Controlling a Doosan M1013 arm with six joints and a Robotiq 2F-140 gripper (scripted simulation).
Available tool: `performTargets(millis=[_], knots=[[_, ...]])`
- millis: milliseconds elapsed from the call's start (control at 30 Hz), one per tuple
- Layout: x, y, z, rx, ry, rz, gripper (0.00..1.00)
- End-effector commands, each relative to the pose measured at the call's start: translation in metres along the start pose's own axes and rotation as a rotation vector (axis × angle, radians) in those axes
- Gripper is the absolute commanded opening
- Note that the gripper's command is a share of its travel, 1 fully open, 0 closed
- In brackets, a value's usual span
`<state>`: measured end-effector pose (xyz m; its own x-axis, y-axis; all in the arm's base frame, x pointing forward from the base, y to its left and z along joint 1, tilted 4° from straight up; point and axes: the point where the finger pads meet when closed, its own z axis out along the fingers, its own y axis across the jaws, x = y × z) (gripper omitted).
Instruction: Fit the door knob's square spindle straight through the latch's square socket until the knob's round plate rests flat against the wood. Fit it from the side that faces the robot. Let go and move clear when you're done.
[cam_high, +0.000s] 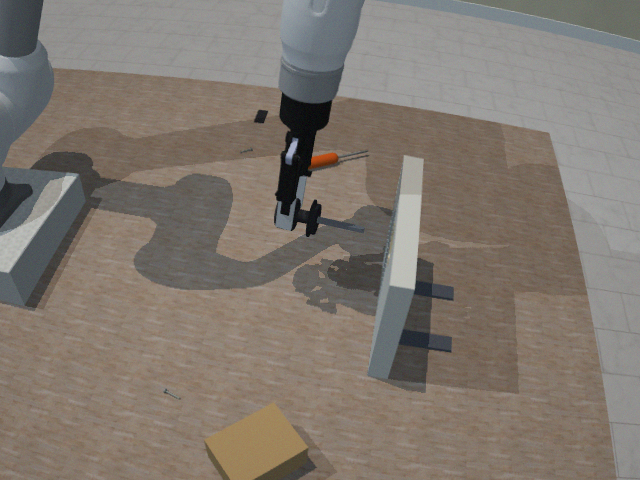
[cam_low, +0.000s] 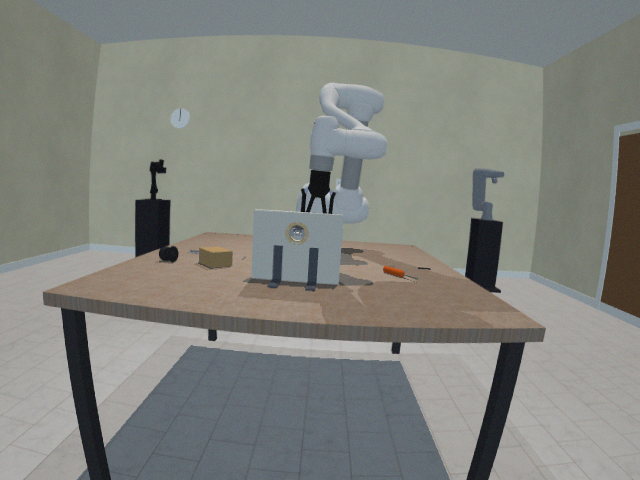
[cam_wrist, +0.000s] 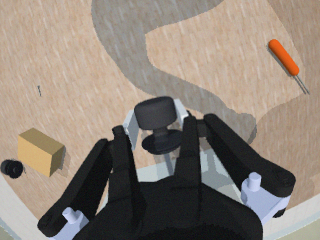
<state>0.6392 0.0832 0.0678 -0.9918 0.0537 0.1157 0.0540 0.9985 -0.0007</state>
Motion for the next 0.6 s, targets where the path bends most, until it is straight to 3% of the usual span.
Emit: performTargets(millis=[0, 167, 567], knots=[[-0.001, -0.002, -0.001, -0.011, 0.002, -0.031, 0.42], [-0.016, -0.022, -0.008, -0.013, 0.003, -0.037, 0.42], [-0.022, -0.029, -0.01, -0.03, 0.007, -0.091, 0.42]])
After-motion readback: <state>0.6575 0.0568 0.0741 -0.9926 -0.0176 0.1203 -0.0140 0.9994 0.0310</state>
